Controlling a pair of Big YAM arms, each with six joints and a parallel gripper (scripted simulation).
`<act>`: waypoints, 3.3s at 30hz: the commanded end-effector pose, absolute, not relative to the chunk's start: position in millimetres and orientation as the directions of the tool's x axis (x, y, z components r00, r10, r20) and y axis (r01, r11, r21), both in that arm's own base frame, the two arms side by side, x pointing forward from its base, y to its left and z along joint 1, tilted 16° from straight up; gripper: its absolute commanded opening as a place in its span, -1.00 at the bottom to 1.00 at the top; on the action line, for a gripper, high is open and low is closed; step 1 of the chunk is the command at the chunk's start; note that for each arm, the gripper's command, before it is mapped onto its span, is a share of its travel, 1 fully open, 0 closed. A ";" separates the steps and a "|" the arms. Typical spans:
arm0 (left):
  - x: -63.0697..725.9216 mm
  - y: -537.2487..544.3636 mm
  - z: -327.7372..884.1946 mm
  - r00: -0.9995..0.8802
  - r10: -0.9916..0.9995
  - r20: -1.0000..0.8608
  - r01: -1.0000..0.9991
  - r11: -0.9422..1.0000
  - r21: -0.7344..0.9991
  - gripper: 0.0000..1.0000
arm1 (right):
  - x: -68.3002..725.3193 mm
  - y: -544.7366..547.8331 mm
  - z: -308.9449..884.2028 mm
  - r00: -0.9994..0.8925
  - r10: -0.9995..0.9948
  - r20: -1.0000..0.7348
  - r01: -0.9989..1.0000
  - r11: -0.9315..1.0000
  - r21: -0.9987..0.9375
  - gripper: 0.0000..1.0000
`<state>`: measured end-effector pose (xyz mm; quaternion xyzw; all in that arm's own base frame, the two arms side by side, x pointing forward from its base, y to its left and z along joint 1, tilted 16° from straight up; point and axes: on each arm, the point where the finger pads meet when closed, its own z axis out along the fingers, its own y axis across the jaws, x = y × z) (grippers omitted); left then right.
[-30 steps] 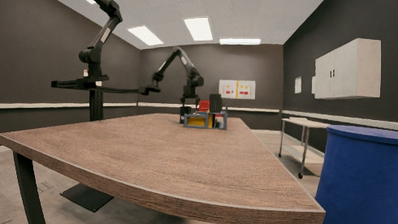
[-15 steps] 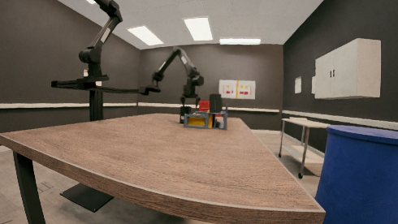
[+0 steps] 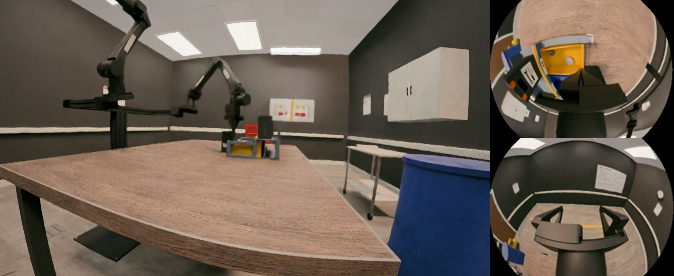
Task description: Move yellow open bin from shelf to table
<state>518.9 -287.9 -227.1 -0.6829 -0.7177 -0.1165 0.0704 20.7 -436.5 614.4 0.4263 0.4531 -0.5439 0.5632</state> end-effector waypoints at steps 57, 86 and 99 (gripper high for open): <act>546.9 -306.2 -199.1 -0.082 0.975 0.209 0.989 0.053 0.140 0.81 | 17.1 -427.1 626.4 0.011 -0.266 -0.964 0.999 0.041 0.000 1.00; 538.3 -292.3 -231.4 -0.073 0.969 0.235 0.993 0.048 0.107 0.81 | 17.1 -427.1 626.4 0.011 -0.266 -0.964 0.999 0.041 0.000 1.00; 539.3 -287.1 -249.4 -0.071 0.969 0.235 0.993 0.047 0.107 0.81 | 17.1 -427.1 626.4 0.011 -0.266 -0.964 0.999 0.041 0.000 1.00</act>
